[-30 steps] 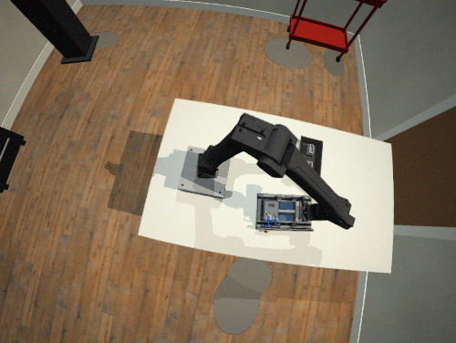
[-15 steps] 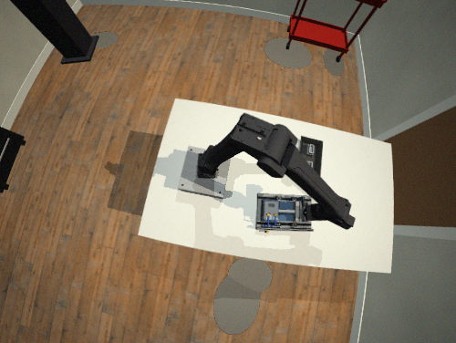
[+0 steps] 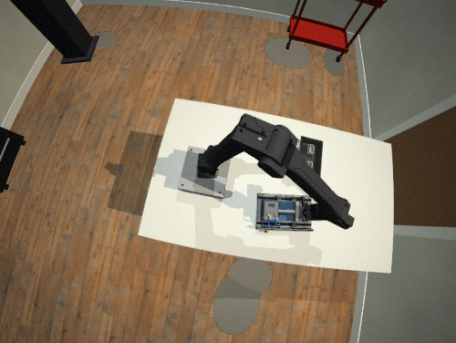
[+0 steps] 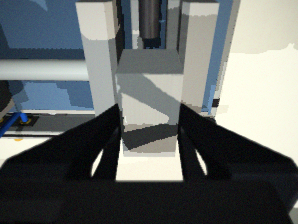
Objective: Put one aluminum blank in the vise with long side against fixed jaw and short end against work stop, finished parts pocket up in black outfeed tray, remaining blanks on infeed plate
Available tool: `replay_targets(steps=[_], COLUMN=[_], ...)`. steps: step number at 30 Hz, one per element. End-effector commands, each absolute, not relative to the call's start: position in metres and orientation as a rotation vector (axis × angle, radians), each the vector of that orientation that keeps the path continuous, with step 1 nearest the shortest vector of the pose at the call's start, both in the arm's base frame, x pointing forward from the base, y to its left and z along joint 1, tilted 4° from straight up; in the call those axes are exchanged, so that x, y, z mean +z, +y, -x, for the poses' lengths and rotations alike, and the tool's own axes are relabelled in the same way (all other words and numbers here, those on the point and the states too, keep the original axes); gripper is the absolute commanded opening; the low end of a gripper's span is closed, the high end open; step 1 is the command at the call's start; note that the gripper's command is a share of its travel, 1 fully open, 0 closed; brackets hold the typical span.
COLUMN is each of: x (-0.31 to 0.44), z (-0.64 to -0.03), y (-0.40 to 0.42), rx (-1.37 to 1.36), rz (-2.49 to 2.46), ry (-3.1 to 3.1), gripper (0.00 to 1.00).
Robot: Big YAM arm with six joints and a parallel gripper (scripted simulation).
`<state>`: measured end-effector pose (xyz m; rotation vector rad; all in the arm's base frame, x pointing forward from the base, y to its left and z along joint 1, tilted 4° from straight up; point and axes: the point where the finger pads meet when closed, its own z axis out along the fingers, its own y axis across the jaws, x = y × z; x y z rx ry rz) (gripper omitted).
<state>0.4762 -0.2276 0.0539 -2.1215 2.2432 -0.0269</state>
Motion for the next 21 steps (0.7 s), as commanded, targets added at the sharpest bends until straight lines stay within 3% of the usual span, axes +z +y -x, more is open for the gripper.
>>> replay_targets(steps=[1,21], x=[0.058,0.048], z=[-0.488,-0.485], y=[-0.227,-0.226], rx=[-0.070,-0.060], rz=[2.107,2.109], ry=[2.238,2.240], gripper=[0.00,0.00])
